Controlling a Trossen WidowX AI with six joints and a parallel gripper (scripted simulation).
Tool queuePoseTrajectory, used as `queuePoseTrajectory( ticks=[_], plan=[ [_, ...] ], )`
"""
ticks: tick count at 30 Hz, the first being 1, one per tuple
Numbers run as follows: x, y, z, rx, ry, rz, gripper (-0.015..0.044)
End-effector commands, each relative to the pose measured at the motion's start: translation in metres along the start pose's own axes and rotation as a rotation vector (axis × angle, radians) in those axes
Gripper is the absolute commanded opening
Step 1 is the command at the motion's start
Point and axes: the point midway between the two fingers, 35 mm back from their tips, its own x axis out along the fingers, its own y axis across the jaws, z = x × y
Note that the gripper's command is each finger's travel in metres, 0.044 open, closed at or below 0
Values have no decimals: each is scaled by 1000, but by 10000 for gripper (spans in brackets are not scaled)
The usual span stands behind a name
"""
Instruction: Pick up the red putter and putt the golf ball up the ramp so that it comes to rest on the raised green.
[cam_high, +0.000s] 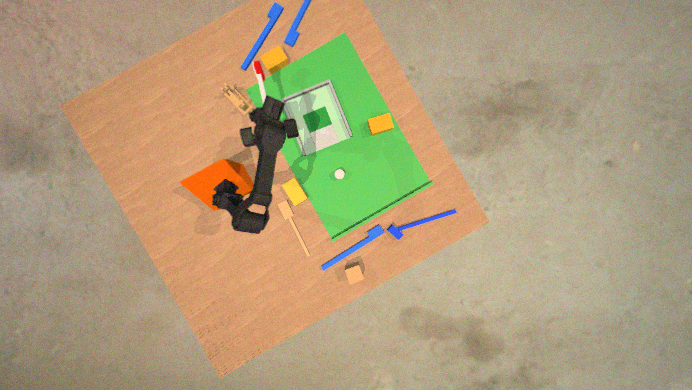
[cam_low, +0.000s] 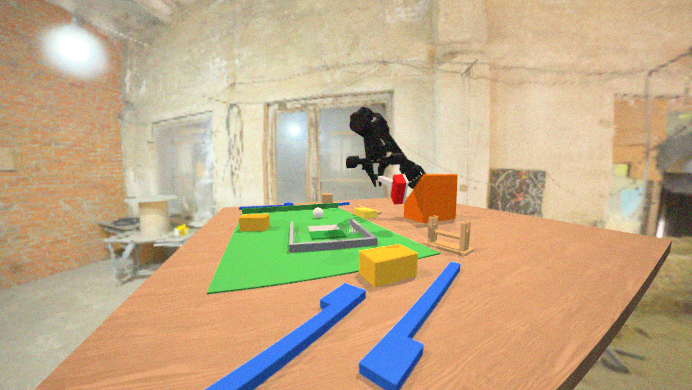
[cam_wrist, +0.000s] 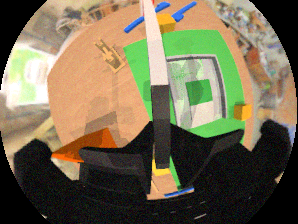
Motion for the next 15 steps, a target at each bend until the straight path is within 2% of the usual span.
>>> queuePoseTrajectory(
  ticks=[1, 15],
  plan=[
    [-10, -12, -25, 140, 7, -18, 0],
    [-34, -34, -114, 598, 47, -75, 0]
  ],
)
